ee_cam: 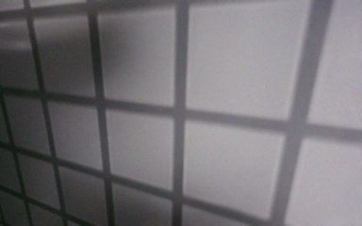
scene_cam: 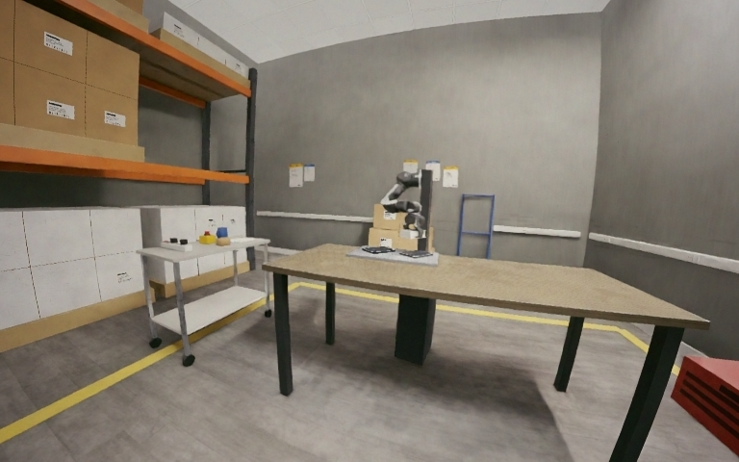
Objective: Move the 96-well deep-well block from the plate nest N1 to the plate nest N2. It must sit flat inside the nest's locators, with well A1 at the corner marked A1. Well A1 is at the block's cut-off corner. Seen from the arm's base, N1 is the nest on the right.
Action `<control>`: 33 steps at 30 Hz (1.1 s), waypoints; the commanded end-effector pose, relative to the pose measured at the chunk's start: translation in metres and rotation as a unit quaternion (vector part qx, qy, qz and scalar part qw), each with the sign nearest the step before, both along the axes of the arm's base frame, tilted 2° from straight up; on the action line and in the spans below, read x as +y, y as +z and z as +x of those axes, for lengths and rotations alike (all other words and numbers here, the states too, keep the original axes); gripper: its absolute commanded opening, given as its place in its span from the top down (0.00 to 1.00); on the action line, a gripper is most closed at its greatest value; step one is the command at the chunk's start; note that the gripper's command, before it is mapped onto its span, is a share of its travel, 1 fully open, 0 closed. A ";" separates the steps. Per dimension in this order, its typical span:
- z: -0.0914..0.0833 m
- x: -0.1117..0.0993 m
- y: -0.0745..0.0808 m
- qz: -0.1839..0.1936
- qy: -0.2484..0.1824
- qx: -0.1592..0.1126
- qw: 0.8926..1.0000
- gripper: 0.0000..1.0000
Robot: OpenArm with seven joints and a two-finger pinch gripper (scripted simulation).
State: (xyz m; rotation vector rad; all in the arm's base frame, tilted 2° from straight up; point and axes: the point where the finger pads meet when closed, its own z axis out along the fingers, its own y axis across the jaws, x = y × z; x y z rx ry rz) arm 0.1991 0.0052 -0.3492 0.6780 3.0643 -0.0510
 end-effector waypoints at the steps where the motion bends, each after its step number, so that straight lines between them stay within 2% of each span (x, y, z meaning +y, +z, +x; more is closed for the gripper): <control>1: 0.000 0.000 0.001 0.000 -0.001 -0.001 1.000 1.00; 6: -0.007 0.040 0.000 0.000 -0.001 -0.001 1.000 1.00; 33: -0.007 0.039 0.000 0.000 -0.001 -0.001 1.000 1.00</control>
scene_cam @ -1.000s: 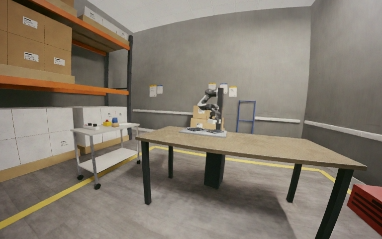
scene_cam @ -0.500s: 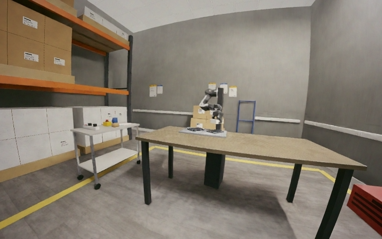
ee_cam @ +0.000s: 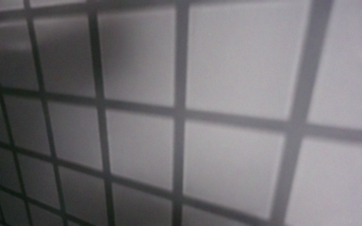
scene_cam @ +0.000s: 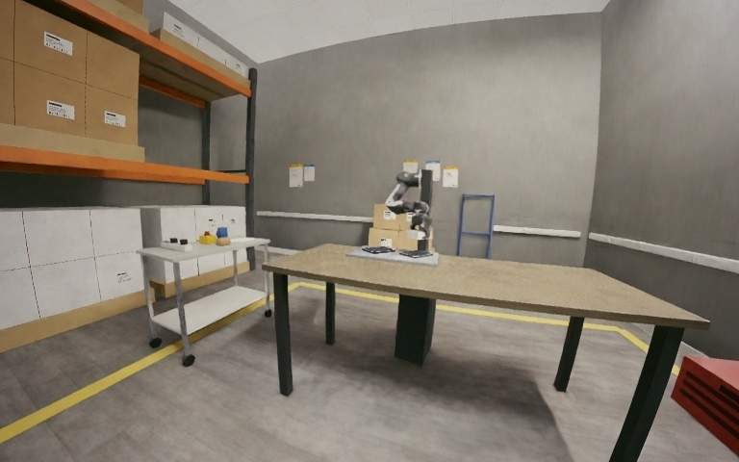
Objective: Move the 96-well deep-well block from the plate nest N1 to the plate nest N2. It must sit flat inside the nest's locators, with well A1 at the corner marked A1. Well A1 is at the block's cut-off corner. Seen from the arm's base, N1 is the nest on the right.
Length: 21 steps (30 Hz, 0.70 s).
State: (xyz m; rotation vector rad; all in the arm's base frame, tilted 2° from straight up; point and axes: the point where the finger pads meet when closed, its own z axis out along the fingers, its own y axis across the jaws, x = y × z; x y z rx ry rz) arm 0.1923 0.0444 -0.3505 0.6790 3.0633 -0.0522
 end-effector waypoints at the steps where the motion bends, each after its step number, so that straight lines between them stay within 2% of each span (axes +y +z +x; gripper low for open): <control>1: 0.000 0.000 0.001 0.001 0.000 0.000 1.000 1.00; 19: 0.001 -0.005 0.001 0.001 0.000 0.000 1.000 1.00; 21: 0.000 -0.006 -0.012 0.001 0.001 0.000 1.000 1.00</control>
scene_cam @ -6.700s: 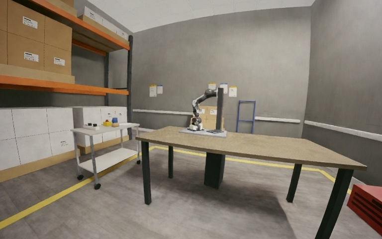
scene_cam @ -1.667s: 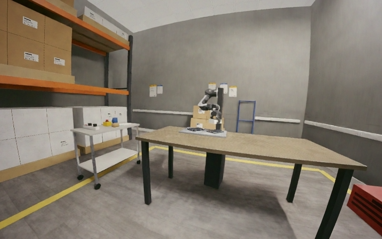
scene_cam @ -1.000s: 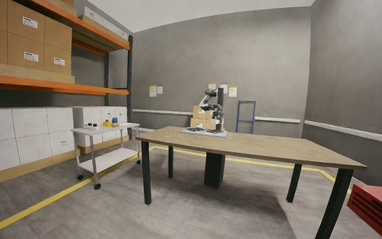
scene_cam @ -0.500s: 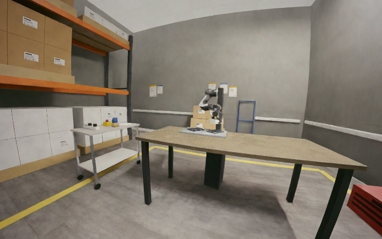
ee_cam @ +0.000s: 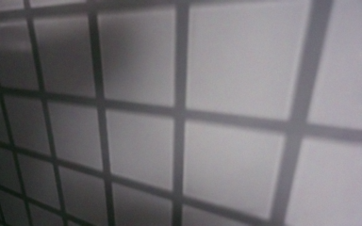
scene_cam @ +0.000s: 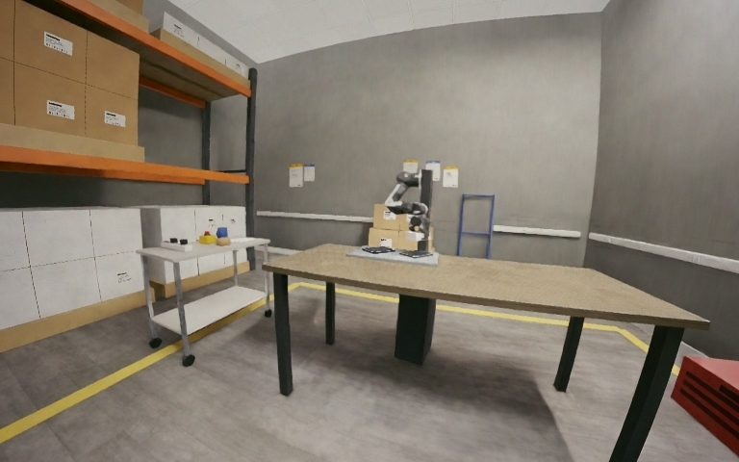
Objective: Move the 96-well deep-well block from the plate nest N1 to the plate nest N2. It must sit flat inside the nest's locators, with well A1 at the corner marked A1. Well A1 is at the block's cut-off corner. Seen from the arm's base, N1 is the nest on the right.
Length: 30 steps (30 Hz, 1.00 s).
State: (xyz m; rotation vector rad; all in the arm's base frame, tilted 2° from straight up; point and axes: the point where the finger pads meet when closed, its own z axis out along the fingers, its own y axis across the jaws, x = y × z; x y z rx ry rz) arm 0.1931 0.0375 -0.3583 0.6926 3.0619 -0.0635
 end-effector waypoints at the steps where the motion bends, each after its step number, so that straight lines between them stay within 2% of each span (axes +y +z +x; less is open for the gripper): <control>1: -0.001 0.000 -0.010 0.005 0.006 -0.002 1.000 1.00; 3: -0.001 -0.001 -0.023 0.005 0.007 -0.001 1.000 1.00; 15: -0.001 -0.001 -0.023 0.005 0.007 -0.001 1.000 1.00; 20: -0.002 -0.003 -0.055 0.005 0.007 -0.001 1.000 1.00; 30: -0.002 -0.003 -0.055 0.005 0.007 -0.001 1.000 1.00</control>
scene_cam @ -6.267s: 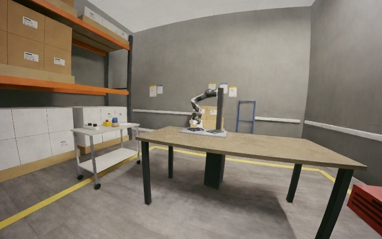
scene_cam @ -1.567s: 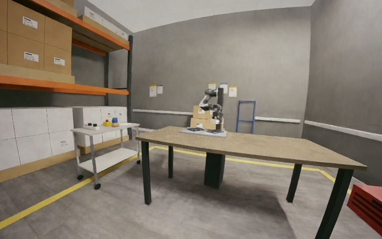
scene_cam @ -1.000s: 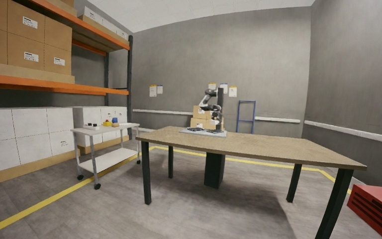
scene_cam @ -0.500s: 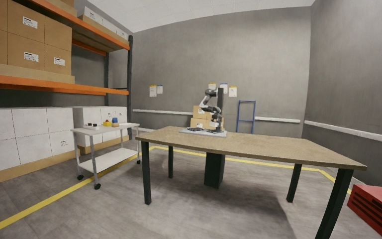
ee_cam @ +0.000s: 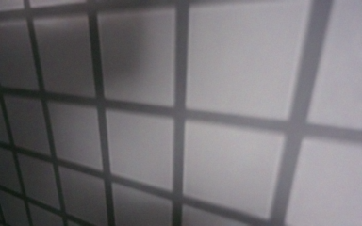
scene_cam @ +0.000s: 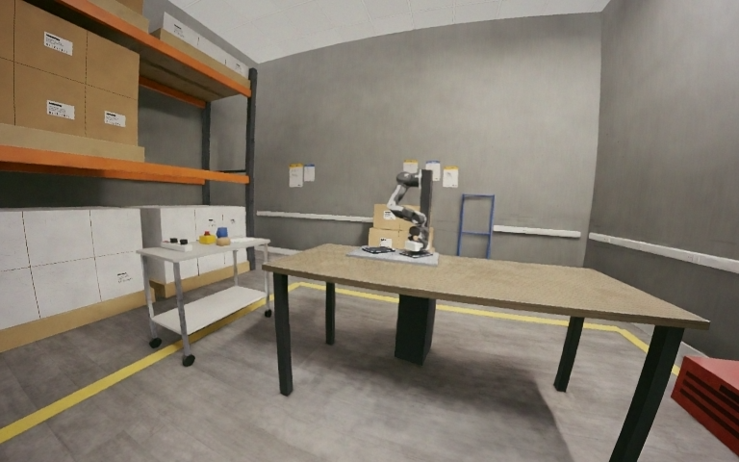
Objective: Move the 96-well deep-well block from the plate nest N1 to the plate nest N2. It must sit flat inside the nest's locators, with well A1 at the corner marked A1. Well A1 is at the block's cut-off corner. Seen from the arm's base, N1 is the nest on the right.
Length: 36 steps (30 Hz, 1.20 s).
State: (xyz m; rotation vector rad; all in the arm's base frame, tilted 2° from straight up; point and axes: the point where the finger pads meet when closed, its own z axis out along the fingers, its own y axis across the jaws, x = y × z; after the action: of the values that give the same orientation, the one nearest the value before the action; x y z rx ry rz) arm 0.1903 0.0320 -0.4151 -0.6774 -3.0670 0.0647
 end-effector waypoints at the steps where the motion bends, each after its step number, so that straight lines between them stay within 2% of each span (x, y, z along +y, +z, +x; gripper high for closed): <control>1: 0.001 0.002 0.001 0.005 0.002 -0.002 1.000 1.00; 7: 0.003 0.001 -0.016 0.005 0.002 -0.002 1.000 1.00; 36: 0.006 0.001 -0.010 0.003 -0.003 -0.003 1.000 1.00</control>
State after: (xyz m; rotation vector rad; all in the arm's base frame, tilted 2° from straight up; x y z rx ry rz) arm 0.1961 0.0324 -0.4267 -0.6832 -3.0710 0.0538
